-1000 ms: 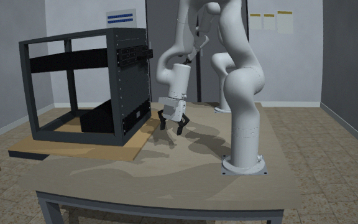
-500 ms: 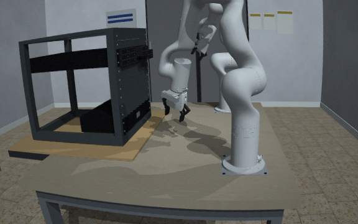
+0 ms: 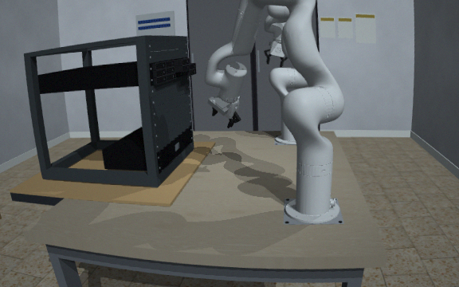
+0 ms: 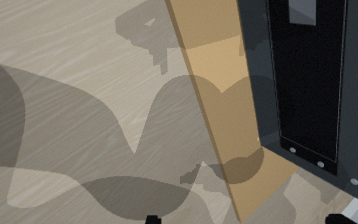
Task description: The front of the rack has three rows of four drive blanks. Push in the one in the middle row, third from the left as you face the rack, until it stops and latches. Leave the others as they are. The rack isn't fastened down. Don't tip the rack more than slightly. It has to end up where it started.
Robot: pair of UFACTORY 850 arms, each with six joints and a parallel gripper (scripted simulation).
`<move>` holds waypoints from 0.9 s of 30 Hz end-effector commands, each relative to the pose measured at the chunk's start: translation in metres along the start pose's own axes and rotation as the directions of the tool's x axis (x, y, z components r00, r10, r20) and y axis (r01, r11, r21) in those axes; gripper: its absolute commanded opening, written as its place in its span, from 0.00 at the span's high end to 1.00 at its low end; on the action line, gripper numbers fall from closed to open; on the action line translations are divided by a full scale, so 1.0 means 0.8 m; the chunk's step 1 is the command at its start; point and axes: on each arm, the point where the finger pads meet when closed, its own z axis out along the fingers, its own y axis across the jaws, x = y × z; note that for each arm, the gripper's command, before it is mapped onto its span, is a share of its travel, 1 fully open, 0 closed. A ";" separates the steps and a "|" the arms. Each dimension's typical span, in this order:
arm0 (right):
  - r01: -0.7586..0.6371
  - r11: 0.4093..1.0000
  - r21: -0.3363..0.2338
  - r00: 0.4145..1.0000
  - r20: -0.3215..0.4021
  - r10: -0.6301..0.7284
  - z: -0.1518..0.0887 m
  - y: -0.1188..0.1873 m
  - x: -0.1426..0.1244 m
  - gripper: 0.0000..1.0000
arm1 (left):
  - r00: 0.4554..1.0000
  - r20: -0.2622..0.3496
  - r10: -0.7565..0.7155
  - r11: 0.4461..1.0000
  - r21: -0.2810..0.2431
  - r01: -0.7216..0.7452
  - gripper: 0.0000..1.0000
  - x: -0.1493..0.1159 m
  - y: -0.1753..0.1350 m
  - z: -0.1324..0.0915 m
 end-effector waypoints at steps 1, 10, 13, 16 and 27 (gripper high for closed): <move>-0.081 0.994 -0.074 0.996 -0.030 0.079 -0.024 0.037 0.002 0.00 | 0.999 -0.021 0.033 0.966 -0.255 -0.038 0.00 -0.042 0.039 0.007; -0.243 0.953 -0.182 0.967 -0.123 0.223 -0.072 0.099 -0.004 0.00 | 0.998 -0.034 0.052 0.872 -0.485 -0.062 0.00 -0.124 0.128 -0.024; -0.270 0.942 -0.198 0.959 -0.140 0.246 -0.080 0.109 -0.005 0.00 | 0.997 -0.064 0.047 0.824 -0.562 -0.075 0.00 -0.142 0.149 -0.040; -0.276 0.940 -0.201 0.957 -0.145 0.251 -0.082 0.111 -0.006 0.00 | 0.996 -0.078 0.044 0.806 -0.586 -0.081 0.00 -0.148 0.155 -0.046; -0.294 0.932 -0.211 0.952 -0.156 0.264 -0.087 0.118 -0.007 0.00 | 0.961 -0.271 -0.059 0.622 -0.763 -0.177 0.00 -0.178 0.181 -0.101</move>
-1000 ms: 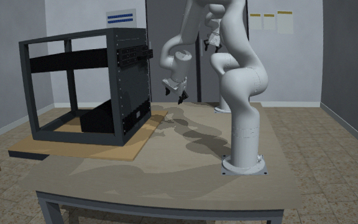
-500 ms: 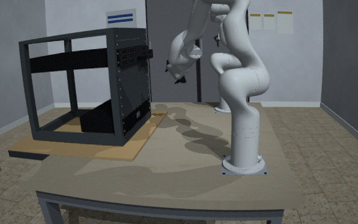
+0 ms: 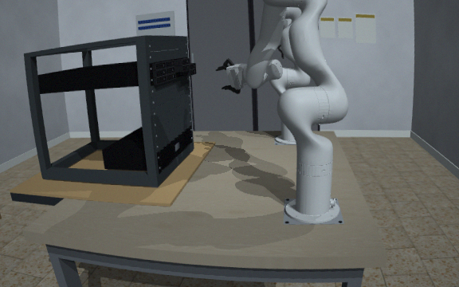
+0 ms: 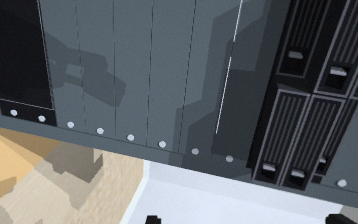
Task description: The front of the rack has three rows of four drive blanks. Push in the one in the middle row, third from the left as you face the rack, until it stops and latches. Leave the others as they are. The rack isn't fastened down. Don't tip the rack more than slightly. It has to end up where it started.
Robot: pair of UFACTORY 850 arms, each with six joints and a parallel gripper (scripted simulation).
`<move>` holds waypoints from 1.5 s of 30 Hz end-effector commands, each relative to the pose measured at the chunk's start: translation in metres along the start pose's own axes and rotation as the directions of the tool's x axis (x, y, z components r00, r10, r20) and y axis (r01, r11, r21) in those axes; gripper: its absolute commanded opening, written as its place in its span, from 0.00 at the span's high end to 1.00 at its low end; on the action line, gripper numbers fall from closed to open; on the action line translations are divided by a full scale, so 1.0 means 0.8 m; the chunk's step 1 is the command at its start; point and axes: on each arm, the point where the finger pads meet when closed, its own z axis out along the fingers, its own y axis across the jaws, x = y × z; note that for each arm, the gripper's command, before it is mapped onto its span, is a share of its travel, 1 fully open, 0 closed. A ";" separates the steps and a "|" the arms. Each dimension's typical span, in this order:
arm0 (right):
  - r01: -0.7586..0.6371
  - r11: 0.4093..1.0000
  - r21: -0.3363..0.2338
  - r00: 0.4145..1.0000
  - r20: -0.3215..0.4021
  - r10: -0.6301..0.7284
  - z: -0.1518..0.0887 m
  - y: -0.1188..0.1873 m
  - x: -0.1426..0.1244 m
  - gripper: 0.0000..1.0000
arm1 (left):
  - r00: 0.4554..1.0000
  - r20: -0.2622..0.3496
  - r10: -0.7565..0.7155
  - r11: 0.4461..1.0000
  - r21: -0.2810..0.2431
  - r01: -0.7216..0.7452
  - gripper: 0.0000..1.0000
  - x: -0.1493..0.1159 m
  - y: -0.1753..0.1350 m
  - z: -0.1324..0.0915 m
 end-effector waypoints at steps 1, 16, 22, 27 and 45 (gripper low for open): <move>-0.001 1.000 -0.001 1.000 -0.003 0.001 -0.001 0.000 0.001 0.00 | 0.992 -0.122 0.025 0.995 -0.096 -0.037 0.00 -0.011 0.023 -0.005; -0.001 1.000 -0.001 1.000 -0.003 0.001 -0.001 0.000 0.001 0.00 | 0.930 -0.359 0.076 0.976 -0.162 -0.142 0.00 -0.012 0.057 -0.058; -0.001 1.000 -0.001 1.000 -0.003 0.001 -0.001 0.000 0.001 0.00 | 0.905 -0.415 0.090 0.973 -0.159 -0.169 0.00 -0.011 0.061 -0.074; -0.001 1.000 -0.001 1.000 -0.003 0.001 -0.001 0.000 0.001 0.00 | 0.890 -0.445 0.098 0.971 -0.155 -0.184 0.00 -0.011 0.063 -0.083; -0.001 1.000 -0.001 1.000 -0.003 0.001 -0.001 0.000 0.001 0.00 | 0.874 -0.474 0.106 0.969 -0.148 -0.198 0.00 -0.010 0.064 -0.092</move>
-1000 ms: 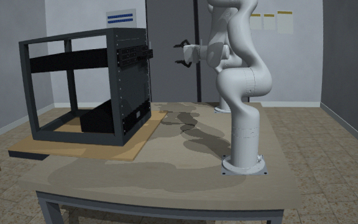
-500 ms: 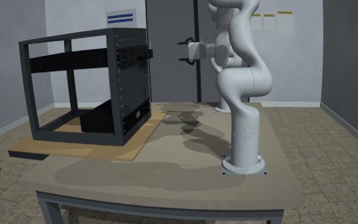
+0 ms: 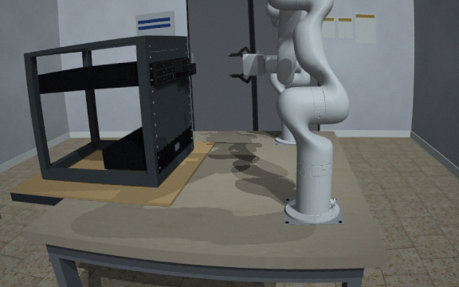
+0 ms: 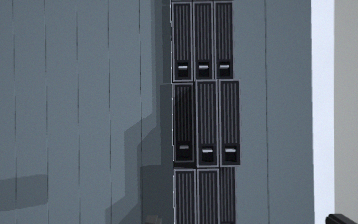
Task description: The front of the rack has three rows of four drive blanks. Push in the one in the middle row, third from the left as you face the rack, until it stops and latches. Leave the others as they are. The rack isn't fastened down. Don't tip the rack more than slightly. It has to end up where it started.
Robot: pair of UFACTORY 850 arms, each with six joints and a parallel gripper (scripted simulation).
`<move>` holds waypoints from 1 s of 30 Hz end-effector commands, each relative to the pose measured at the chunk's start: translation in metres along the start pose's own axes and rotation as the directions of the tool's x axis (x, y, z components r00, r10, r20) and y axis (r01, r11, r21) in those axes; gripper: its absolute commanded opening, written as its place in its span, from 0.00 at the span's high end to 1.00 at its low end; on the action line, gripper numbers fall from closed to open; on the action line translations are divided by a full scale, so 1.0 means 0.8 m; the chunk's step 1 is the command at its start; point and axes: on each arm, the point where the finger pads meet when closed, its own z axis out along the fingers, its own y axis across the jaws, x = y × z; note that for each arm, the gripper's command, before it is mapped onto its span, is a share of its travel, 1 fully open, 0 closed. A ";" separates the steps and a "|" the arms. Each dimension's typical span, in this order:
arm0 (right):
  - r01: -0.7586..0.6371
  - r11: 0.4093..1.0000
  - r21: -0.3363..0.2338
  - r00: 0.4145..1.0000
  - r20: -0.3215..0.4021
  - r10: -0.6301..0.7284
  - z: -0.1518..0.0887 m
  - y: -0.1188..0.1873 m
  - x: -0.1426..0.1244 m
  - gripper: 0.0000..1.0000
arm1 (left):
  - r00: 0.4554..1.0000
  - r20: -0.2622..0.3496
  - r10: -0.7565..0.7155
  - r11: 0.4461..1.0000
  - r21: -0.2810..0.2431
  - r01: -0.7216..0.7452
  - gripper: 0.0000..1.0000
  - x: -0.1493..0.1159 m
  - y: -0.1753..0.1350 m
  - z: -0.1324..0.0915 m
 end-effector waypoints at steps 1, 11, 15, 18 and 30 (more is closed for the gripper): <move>0.000 1.000 0.000 1.000 -0.002 0.000 -0.001 0.000 0.001 0.00 | 1.000 -0.001 -0.002 1.000 -0.002 0.002 0.00 0.000 0.002 0.000; 0.000 1.000 0.000 1.000 -0.002 0.000 -0.001 0.000 0.001 0.00 | 1.000 -0.001 -0.003 1.000 -0.002 0.003 0.00 0.000 0.002 0.000; 0.000 1.000 0.000 1.000 -0.002 0.000 -0.001 0.000 0.001 0.00 | 1.000 -0.003 -0.004 1.000 -0.006 0.004 0.00 -0.001 0.002 0.003; 0.000 1.000 0.000 1.000 -0.002 0.000 -0.001 0.000 0.001 0.00 | 1.000 -0.005 -0.007 1.000 -0.010 0.007 0.00 -0.004 0.004 0.008; 0.000 1.000 0.000 1.000 -0.002 0.000 -0.001 0.000 0.001 0.00 | 1.000 -0.005 -0.007 1.000 -0.010 0.007 0.00 -0.026 0.015 0.057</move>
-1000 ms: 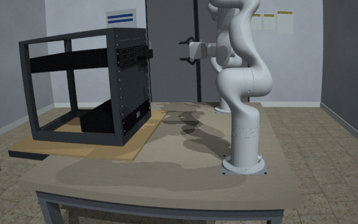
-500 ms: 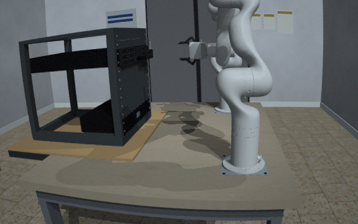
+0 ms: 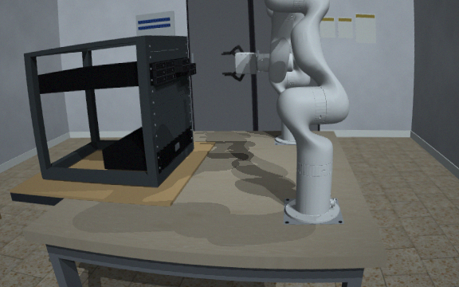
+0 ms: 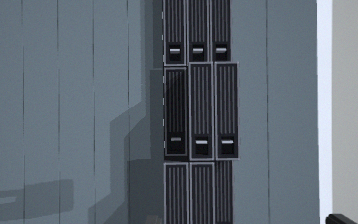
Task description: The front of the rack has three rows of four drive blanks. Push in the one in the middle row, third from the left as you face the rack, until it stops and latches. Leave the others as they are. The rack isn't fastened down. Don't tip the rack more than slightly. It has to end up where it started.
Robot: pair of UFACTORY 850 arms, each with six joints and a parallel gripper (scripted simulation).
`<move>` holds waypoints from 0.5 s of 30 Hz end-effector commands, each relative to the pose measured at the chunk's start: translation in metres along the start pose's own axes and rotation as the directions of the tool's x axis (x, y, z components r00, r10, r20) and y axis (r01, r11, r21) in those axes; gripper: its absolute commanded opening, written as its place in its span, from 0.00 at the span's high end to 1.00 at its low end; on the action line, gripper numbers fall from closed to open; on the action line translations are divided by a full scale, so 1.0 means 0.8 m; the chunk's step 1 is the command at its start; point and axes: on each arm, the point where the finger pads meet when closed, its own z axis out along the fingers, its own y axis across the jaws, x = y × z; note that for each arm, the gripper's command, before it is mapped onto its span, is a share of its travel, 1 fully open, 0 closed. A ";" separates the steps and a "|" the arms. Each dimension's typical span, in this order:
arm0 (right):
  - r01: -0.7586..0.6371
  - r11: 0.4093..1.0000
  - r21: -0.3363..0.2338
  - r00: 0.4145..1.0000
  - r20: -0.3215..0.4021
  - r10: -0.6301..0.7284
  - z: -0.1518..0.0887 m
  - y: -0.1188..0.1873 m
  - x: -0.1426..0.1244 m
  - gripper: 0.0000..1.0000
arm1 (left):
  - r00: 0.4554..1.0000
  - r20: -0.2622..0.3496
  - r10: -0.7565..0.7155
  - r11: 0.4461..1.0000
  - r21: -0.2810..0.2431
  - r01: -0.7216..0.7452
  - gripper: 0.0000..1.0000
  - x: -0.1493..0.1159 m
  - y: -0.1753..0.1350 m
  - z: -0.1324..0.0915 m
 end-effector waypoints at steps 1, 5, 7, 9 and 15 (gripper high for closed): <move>0.000 1.000 0.000 1.000 -0.002 0.000 -0.001 0.000 0.001 0.00 | 1.000 0.000 -0.002 1.000 -0.001 0.002 0.00 -0.009 0.006 0.018; 0.000 1.000 0.000 1.000 -0.002 0.000 -0.001 0.000 0.001 0.00 | 1.000 0.000 -0.002 1.000 -0.001 0.002 0.00 -0.022 0.012 0.045; 0.000 1.000 0.000 1.000 -0.002 0.000 -0.001 0.000 0.001 0.00 | 1.000 0.000 -0.003 1.000 -0.001 0.003 0.00 -0.028 0.015 0.059; 0.000 1.000 0.000 1.000 -0.002 0.000 -0.001 0.000 0.001 0.00 | 1.000 0.000 -0.003 1.000 -0.001 0.003 0.00 -0.034 0.018 0.073; 0.000 1.000 0.000 1.000 -0.002 0.000 -0.001 0.000 0.001 0.00 | 1.000 0.000 -0.003 1.000 -0.001 0.003 0.00 -0.048 0.025 0.103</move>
